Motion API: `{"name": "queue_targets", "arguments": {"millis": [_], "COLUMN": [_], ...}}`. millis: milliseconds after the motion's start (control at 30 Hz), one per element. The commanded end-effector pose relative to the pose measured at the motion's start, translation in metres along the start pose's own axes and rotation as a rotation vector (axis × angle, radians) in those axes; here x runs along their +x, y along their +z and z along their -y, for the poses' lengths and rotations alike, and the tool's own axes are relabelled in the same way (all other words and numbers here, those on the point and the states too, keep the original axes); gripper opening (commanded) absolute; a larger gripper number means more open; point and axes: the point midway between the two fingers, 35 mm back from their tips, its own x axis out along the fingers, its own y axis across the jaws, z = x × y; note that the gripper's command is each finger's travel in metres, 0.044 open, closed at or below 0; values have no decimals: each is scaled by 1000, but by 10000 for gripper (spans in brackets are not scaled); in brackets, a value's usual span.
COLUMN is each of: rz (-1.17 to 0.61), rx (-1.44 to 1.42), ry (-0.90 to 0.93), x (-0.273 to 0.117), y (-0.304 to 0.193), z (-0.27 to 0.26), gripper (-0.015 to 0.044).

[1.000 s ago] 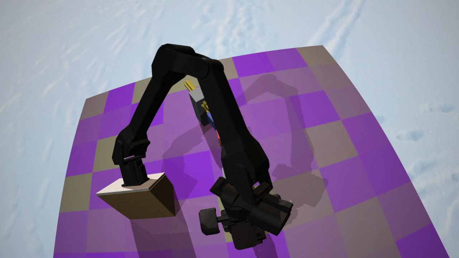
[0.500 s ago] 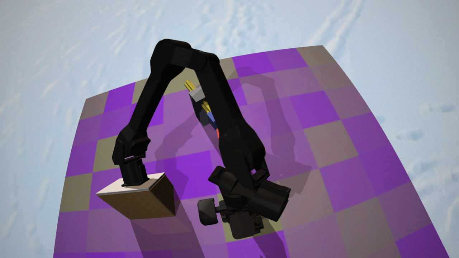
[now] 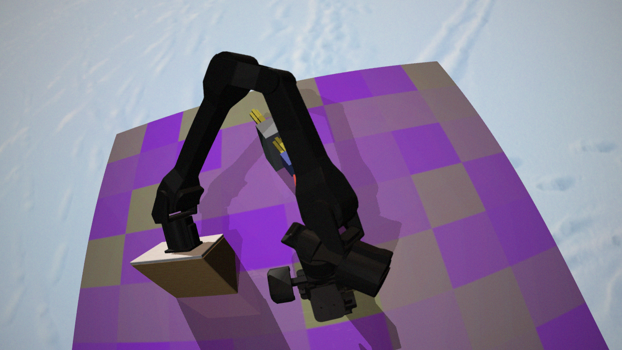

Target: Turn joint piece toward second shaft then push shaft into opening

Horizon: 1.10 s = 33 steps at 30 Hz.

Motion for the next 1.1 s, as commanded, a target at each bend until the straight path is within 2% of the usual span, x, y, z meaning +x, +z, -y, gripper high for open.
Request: {"name": "queue_targets", "arguments": {"millis": [0, 67, 233, 700, 1067], "rz": [0, 0, 0, 0, 0], "rx": [0, 0, 0, 0, 0], "ry": [-2, -2, -2, -2, -2], "x": [0, 0, 0, 0, 0], "y": [0, 0, 0, 0, 0], "z": [0, 0, 0, 0, 0], "gripper": [26, 67, 67, 434, 440]}}
